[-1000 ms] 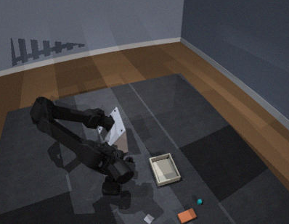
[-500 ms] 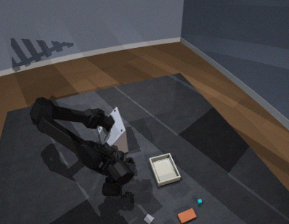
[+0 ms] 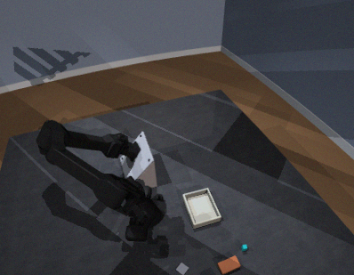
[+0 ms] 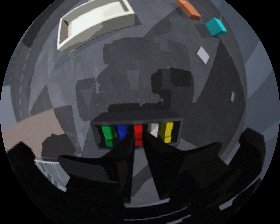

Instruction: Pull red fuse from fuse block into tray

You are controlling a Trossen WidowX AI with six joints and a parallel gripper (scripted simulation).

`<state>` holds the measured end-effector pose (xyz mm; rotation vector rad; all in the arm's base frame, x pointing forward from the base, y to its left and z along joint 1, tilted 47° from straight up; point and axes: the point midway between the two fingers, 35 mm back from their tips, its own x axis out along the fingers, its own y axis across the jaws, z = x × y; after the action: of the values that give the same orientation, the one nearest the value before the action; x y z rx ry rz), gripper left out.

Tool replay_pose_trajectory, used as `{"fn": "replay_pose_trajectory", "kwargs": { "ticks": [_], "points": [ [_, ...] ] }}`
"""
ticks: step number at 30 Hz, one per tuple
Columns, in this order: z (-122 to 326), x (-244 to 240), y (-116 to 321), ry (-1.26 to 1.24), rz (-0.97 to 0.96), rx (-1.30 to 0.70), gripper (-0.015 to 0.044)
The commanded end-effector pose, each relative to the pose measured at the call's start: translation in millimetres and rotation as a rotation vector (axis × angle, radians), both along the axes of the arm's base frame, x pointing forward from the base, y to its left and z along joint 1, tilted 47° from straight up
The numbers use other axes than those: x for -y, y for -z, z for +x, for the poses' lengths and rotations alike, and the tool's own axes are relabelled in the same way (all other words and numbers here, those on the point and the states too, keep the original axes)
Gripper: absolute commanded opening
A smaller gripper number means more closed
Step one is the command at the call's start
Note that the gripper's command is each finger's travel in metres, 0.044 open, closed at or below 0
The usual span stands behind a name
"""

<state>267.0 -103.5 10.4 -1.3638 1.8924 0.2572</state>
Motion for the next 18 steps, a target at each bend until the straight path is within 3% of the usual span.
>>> {"fn": "replay_pose_trajectory", "kwargs": {
  "ticks": [1,5,18],
  "points": [
    [0.1,-0.1,-0.1,0.0,0.0,0.0,0.0023],
    [0.1,-0.1,-0.1,0.0,0.0,0.0,0.0],
    [1.0,-3.4,-3.1,-0.001,0.0,0.0,0.0]
  ]
}}
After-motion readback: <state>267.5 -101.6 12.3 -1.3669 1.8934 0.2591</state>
